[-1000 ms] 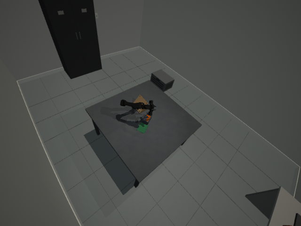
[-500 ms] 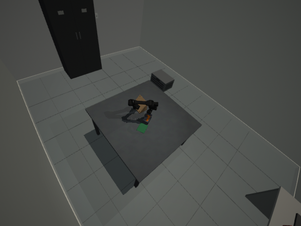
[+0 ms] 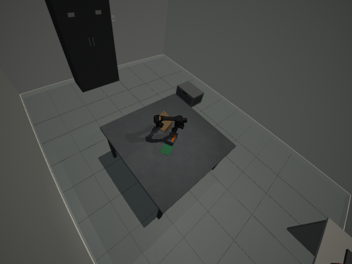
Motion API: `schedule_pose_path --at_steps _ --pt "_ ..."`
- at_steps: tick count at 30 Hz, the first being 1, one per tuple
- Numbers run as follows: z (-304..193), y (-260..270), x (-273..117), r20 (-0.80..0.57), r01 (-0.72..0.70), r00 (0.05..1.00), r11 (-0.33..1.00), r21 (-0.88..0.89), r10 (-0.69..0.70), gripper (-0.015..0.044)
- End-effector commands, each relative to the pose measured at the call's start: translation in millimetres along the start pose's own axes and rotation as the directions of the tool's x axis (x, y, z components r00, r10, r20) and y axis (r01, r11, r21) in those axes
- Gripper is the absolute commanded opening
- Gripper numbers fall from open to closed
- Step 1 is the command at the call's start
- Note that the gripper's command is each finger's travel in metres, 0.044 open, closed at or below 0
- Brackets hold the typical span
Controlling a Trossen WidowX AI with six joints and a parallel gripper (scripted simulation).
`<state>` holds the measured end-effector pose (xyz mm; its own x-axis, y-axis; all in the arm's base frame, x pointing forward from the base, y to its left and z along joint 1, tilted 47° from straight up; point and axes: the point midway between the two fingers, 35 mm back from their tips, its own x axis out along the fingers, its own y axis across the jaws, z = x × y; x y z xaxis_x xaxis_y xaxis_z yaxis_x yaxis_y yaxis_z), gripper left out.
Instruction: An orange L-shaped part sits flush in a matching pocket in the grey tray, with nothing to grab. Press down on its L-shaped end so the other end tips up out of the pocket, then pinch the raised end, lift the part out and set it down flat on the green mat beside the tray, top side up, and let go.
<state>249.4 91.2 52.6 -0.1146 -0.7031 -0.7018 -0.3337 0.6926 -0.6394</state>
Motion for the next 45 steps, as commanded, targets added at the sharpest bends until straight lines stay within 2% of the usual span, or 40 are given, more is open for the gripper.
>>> schedule_pose_path --at_steps 1,6,45 --pt "1 -2 24 -0.007 0.013 1.000 1.000 -0.004 -0.013 0.0180" --pt "-2 -3 68 -0.008 0.015 1.000 1.000 -0.003 -0.015 0.0180" --pt "-3 -4 106 -0.008 0.017 1.000 1.000 -0.002 -0.017 0.0180"
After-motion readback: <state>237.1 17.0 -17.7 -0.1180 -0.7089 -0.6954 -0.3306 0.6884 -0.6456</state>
